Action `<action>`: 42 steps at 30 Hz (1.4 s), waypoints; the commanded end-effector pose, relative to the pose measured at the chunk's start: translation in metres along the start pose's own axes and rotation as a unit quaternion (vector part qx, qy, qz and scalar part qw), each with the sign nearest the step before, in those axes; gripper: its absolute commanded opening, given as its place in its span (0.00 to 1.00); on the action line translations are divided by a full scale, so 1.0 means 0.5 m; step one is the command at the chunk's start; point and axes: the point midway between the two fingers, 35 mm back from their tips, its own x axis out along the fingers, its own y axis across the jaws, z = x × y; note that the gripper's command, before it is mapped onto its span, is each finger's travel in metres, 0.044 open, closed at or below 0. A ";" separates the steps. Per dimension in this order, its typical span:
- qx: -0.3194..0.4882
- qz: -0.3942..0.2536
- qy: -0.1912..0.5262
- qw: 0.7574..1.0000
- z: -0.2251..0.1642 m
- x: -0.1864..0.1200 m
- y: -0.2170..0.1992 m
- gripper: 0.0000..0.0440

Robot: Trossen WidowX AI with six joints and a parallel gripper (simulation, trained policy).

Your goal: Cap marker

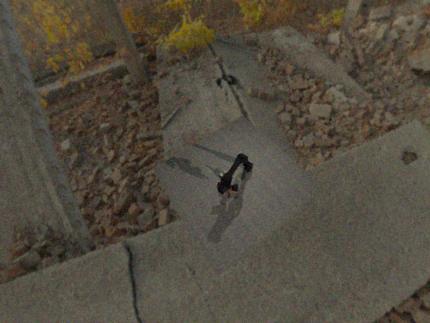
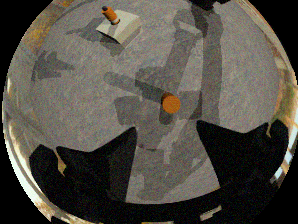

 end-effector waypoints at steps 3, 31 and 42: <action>0.003 -0.026 -0.020 0.999 0.001 0.032 -0.012 0.73; -0.030 -0.078 -0.061 0.995 0.012 0.158 -0.037 0.63; -0.049 -0.067 -0.064 0.995 0.019 0.174 -0.036 0.37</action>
